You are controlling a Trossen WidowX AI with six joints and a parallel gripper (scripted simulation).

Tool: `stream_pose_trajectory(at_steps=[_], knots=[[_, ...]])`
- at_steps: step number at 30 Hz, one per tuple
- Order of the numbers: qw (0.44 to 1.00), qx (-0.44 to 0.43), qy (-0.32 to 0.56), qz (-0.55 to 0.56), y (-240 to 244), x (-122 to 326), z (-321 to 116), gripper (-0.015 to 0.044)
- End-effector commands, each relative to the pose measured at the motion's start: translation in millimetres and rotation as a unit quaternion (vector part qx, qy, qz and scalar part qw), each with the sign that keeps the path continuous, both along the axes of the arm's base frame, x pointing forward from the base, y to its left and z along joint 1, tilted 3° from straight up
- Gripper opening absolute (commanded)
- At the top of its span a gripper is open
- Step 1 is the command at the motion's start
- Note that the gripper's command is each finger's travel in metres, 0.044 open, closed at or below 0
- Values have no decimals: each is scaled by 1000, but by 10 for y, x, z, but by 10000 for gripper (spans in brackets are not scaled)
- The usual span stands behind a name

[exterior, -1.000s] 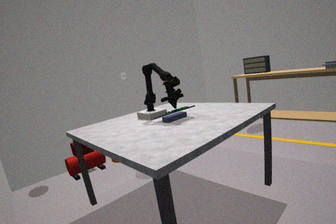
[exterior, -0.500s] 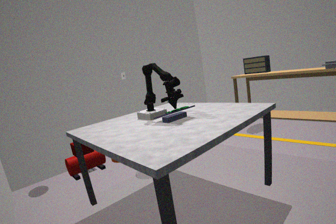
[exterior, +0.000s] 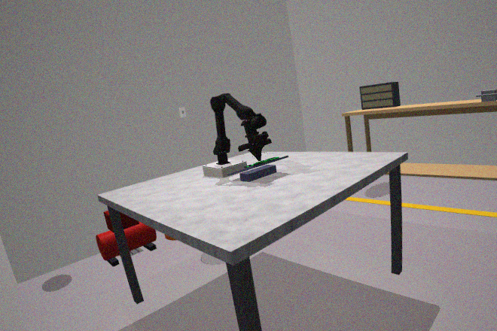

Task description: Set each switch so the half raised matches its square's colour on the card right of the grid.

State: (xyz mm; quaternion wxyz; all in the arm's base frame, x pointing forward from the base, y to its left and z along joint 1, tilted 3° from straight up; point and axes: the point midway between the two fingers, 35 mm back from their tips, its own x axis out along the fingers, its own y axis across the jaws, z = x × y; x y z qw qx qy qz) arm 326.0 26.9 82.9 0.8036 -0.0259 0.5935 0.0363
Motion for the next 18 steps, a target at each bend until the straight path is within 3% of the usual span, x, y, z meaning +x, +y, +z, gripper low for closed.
stream_pose_trajectory(at_steps=[1, 18], knots=[[1000, 1, 2, 2, 6, 1, -18, 0], [1000, 1, 2, 2, 7, 8, -40, 0]])
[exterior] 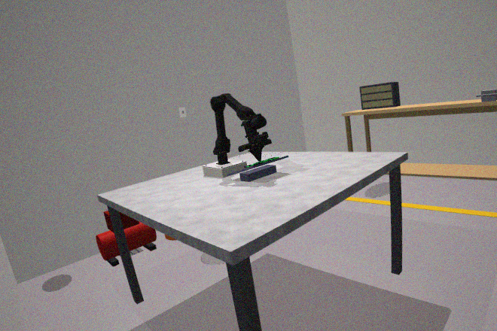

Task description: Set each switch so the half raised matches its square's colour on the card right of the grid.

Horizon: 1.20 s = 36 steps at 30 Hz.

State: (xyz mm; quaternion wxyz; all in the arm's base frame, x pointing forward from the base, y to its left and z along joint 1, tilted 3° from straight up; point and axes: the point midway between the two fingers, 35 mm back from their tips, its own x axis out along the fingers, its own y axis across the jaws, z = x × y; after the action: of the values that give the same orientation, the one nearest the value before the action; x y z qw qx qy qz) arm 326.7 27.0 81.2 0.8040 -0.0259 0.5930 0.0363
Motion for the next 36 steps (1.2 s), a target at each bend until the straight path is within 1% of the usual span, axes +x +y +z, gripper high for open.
stream_pose_trajectory(at_steps=[1, 36], knots=[[1000, 1, 2, 2, 6, 1, -23, 0], [1000, 1, 2, 2, 8, 15, -68, 0]])
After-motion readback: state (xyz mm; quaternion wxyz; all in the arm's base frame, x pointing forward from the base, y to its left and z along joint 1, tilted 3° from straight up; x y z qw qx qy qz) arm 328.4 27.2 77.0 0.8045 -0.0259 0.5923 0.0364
